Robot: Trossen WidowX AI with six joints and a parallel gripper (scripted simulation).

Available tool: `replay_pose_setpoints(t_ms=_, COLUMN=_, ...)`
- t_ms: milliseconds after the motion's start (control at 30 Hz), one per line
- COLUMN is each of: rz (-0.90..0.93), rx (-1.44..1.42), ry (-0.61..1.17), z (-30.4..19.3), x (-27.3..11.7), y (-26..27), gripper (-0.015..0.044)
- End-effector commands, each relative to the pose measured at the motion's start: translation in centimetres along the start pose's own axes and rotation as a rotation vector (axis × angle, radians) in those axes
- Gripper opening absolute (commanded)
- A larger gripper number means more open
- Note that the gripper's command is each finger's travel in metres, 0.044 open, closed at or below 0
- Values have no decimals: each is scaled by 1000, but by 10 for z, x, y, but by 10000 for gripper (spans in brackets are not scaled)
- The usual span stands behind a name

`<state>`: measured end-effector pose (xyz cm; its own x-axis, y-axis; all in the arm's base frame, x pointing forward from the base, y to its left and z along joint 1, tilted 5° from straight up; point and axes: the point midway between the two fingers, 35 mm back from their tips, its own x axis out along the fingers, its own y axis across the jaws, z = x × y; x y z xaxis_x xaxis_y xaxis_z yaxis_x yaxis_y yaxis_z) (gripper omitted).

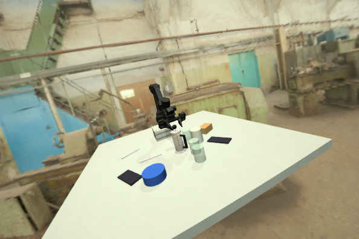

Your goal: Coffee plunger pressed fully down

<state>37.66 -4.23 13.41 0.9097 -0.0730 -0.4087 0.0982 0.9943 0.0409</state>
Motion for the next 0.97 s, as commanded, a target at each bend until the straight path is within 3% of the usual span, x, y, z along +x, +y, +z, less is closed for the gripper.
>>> replay_pose_setpoints(t_ms=0, rz=0, rx=0, ry=1, z=0, x=0, y=0, gripper=386)
replay_pose_setpoints(t_ms=67, rz=0, rx=0, ry=1, z=0, x=0, y=0, gripper=438)
replay_pose_setpoints(t_ms=333, rz=1, rx=2, ry=4, z=10, x=-13, y=0, gripper=440)
replay_pose_setpoints(t_ms=600, rz=2, rx=1, ry=17, z=42, x=-83, y=-1, gripper=440)
replay_pose_setpoints(t_ms=933, rz=2, rx=1, ry=17, z=40, x=-84, y=-1, gripper=440)
